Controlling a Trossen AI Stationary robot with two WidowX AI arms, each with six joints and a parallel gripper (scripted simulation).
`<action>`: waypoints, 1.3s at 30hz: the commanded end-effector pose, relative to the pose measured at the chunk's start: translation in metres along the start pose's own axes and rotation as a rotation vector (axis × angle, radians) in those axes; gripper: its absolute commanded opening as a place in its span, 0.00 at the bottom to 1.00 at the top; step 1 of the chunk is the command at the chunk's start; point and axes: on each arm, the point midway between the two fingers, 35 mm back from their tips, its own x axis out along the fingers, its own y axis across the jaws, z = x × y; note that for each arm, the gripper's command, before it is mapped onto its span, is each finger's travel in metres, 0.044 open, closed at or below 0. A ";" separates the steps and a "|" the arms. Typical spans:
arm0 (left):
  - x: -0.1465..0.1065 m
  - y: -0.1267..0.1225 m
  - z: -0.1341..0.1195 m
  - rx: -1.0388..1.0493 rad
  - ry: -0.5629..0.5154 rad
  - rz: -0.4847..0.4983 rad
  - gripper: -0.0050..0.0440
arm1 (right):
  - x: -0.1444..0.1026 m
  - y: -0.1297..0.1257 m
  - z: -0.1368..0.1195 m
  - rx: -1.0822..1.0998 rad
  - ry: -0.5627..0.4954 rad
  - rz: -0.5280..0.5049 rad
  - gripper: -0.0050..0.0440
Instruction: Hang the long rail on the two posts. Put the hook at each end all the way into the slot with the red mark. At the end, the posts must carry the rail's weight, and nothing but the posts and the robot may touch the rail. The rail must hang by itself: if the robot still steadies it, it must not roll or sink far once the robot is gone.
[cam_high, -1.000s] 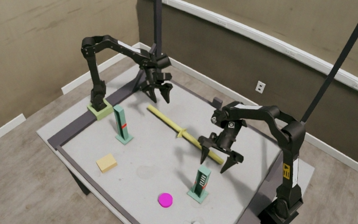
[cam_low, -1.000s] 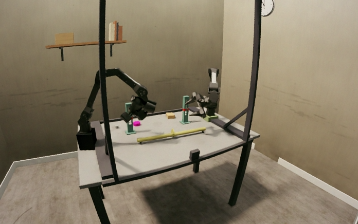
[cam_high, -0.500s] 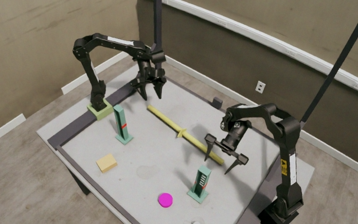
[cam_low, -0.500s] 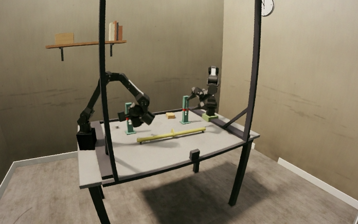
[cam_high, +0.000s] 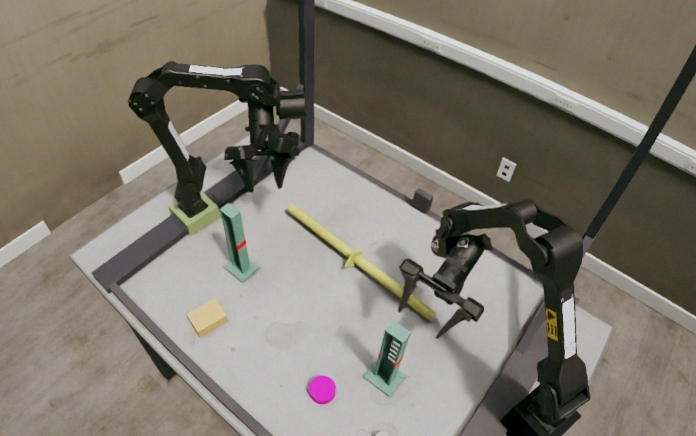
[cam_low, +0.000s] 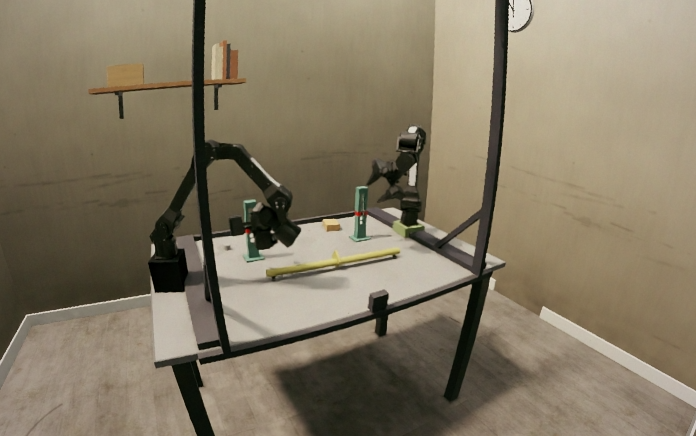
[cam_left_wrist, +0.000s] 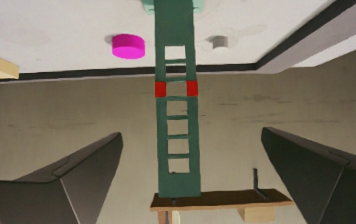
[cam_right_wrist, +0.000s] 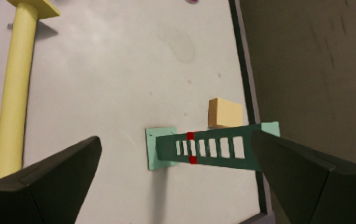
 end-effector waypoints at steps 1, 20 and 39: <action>-0.004 0.004 -0.003 -0.006 -0.006 0.013 1.00 | -0.011 -0.027 -0.016 -0.037 0.094 -0.013 1.00; -0.004 0.003 -0.005 -0.014 -0.009 0.011 0.95 | -0.011 -0.032 -0.023 -0.062 0.122 -0.034 1.00; 0.012 0.005 0.038 -0.475 -0.395 -0.316 0.56 | 0.003 -0.013 -0.025 -0.048 0.179 0.056 0.56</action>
